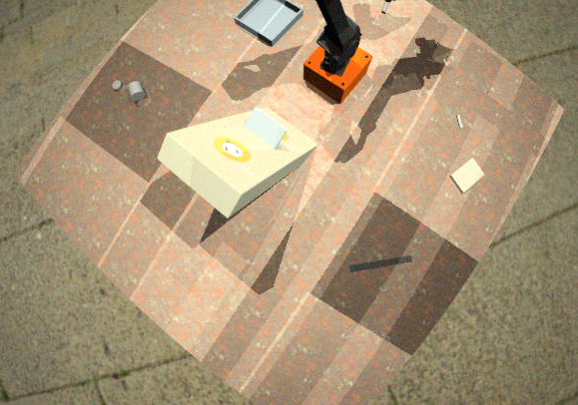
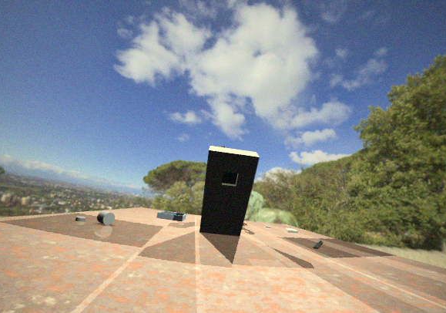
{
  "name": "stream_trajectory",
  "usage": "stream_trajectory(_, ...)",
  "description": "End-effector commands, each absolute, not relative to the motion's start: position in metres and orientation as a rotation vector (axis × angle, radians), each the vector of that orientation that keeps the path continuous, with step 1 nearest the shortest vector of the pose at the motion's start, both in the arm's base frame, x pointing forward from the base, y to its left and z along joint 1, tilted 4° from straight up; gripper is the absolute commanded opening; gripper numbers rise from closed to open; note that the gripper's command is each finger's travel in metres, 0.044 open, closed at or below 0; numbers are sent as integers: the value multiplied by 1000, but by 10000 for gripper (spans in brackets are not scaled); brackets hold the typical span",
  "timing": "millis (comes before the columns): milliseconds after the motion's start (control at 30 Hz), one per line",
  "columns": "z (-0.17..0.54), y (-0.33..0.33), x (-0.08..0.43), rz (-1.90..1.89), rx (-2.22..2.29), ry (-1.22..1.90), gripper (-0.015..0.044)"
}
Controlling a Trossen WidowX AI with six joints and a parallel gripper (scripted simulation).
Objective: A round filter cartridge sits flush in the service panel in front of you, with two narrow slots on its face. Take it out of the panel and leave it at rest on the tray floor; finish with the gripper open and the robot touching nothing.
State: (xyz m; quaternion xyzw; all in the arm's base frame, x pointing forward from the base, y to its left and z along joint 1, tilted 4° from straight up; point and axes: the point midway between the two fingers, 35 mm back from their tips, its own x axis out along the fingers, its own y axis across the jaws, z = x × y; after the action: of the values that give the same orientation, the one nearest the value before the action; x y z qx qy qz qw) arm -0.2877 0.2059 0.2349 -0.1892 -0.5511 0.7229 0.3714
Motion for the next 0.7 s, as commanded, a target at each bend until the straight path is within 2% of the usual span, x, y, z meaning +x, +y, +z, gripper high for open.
stream_trajectory(0,235,208,-286,1850,-491,-1408,374)
stream_trajectory(167,233,263,-242,1748,-637,-1276,242)
stream_trajectory(367,233,321,-161,1594,-794,-1056,89)
stream_trajectory(667,235,355,-26,1340,-932,-720,89)
